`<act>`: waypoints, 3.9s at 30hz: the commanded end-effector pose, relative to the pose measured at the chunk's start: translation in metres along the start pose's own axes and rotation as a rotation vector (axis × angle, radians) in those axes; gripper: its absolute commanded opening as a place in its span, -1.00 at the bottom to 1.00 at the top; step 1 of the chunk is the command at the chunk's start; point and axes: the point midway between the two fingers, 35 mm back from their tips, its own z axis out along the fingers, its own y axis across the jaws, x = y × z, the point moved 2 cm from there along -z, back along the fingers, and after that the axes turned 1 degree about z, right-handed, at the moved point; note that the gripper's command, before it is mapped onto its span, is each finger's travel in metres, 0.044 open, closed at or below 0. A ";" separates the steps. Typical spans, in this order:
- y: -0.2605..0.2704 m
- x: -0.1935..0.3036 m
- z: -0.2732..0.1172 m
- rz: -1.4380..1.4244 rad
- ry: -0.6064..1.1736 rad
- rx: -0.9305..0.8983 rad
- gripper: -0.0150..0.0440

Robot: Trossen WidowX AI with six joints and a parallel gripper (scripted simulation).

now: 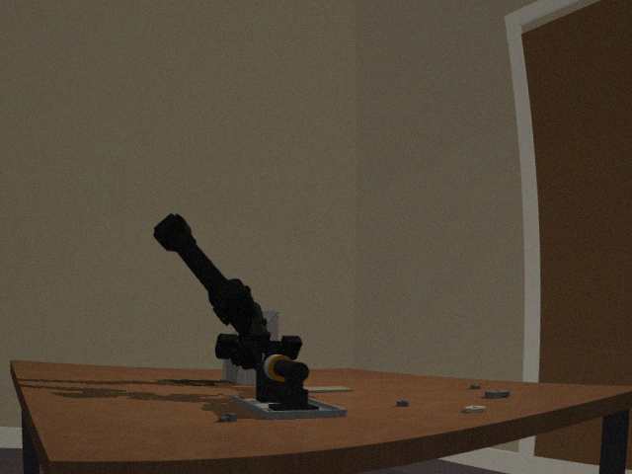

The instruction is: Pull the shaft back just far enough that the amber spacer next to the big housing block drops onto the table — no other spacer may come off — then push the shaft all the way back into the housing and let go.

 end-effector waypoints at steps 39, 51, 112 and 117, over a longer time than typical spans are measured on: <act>0.000 -0.004 -0.005 -0.003 -0.001 -0.001 -0.49; 0.000 -0.005 -0.006 -0.003 -0.001 -0.001 -0.49; 0.000 -0.010 -0.011 -0.003 -0.002 -0.001 -0.49; 0.000 -0.011 -0.011 -0.003 -0.002 -0.001 -0.49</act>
